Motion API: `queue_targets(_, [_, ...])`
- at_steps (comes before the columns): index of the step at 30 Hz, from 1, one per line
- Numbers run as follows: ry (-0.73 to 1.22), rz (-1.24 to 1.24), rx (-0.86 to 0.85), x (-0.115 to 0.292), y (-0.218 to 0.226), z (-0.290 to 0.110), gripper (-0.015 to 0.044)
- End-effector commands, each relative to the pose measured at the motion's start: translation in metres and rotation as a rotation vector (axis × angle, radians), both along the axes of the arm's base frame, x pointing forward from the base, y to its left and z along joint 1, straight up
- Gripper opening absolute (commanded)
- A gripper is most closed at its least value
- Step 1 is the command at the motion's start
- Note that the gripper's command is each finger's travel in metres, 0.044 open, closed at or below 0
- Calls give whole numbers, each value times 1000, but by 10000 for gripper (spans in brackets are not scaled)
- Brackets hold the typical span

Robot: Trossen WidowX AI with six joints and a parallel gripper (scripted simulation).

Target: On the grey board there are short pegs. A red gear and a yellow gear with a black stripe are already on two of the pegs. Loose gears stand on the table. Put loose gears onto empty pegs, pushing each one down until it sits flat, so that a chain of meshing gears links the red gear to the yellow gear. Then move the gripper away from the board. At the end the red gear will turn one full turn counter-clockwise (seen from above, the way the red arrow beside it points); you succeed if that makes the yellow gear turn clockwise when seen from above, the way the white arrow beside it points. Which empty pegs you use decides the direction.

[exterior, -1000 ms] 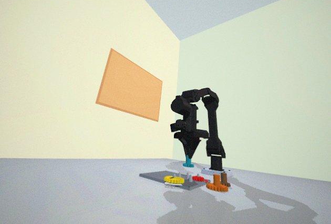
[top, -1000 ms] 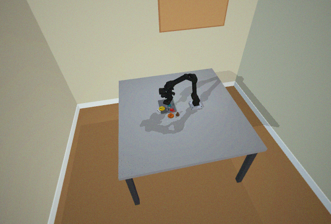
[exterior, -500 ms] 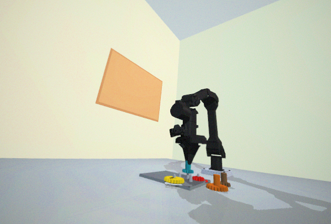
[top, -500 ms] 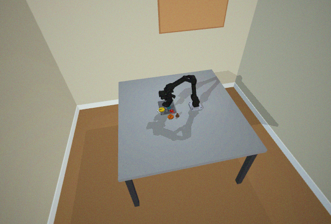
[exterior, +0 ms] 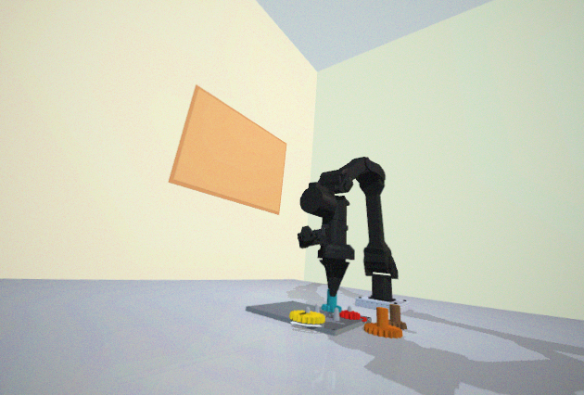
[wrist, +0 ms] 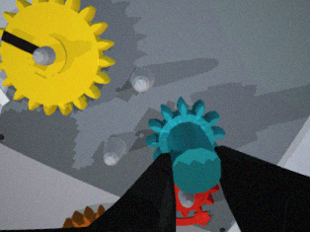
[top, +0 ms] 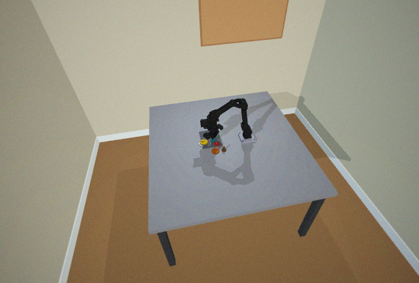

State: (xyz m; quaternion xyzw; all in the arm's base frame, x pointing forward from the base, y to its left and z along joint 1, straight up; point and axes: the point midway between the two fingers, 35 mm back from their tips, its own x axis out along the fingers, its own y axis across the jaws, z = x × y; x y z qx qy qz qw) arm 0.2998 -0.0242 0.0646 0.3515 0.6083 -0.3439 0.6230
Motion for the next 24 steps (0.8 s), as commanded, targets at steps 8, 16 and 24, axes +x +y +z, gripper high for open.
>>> queue_targets(8, [3, 213, -8, 0, 0, -1, 0])
queue_targets(16, [3, 423, -12, -1, -1, -3, 0])
queue_targets(24, [3, 398, -12, 0, 0, -4, 0])
